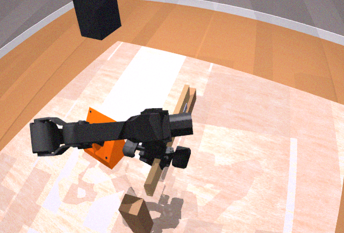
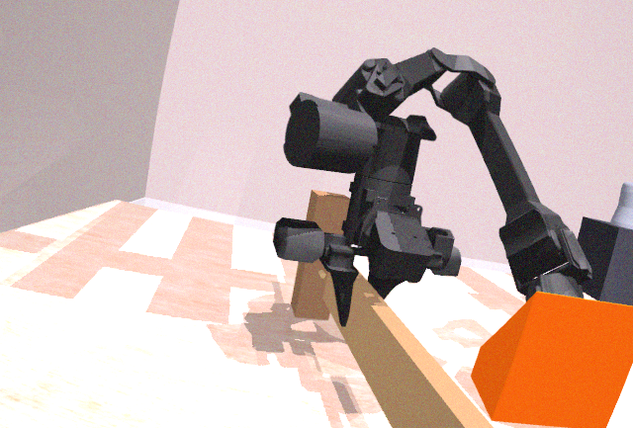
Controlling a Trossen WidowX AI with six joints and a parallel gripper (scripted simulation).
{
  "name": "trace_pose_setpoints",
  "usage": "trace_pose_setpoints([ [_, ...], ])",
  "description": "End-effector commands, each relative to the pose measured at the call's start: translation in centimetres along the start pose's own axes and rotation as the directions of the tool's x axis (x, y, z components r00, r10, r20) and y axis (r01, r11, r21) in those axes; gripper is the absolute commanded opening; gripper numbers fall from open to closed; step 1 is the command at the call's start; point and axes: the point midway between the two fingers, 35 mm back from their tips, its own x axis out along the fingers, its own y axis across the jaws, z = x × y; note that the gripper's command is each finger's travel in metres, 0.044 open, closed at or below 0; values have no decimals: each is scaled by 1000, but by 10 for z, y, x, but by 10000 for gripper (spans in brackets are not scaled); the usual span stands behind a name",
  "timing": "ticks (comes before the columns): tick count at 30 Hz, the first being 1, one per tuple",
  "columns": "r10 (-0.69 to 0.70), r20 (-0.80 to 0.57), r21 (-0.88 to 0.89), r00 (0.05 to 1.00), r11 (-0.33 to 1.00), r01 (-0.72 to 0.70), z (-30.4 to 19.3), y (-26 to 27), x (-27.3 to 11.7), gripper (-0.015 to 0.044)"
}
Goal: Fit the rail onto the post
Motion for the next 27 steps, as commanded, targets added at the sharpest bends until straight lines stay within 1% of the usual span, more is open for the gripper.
trace_pose_setpoints([
  [1, -3, 3, -1, 1000, 1000, 3, -2, 0, -1, 0],
  [27, -3, 3, -1, 1000, 1000, 3, -9, 0, -1, 0],
])
